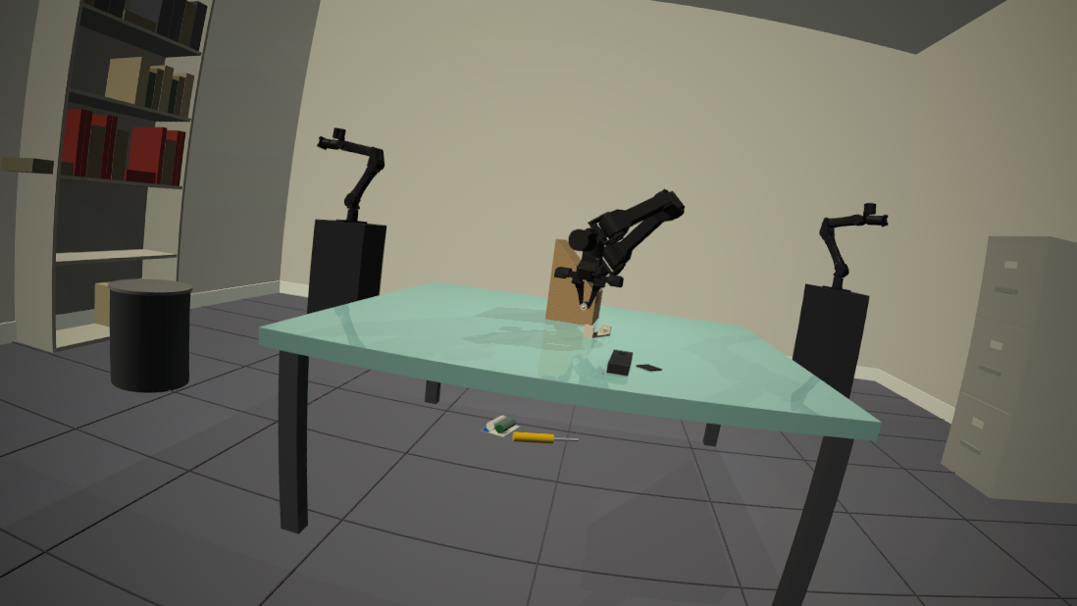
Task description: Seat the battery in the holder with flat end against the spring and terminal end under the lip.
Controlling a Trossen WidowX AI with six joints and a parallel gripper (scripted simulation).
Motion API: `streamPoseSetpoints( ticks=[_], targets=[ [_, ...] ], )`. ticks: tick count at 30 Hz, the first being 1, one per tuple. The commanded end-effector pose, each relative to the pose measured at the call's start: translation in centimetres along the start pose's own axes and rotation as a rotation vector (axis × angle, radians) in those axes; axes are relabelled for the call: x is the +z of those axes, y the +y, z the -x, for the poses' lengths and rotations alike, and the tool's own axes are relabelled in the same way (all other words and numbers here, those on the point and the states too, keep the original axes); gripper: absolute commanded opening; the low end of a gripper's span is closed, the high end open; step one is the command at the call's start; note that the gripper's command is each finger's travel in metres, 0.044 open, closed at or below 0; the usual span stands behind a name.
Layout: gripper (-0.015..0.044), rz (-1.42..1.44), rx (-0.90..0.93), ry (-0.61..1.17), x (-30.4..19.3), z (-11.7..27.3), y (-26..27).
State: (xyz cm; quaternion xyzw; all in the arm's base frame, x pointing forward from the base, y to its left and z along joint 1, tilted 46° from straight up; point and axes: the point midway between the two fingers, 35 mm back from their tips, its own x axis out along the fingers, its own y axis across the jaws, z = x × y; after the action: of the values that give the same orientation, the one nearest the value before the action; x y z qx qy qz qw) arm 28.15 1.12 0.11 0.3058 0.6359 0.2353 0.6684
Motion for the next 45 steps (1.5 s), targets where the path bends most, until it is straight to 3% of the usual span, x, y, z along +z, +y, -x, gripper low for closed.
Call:
streamPoseSetpoints(
  ticks=[1,9,45],
  targets=[
    [0.0062,-0.145,0.001,-0.011,0.6,0.6,1.7],
    [0.0062,-0.435,0.002,-0.006,0.8,1.0,4.4],
    [0.0062,-0.438,-0.106,-0.284,1.1,-3.4,4.4]
  ],
)
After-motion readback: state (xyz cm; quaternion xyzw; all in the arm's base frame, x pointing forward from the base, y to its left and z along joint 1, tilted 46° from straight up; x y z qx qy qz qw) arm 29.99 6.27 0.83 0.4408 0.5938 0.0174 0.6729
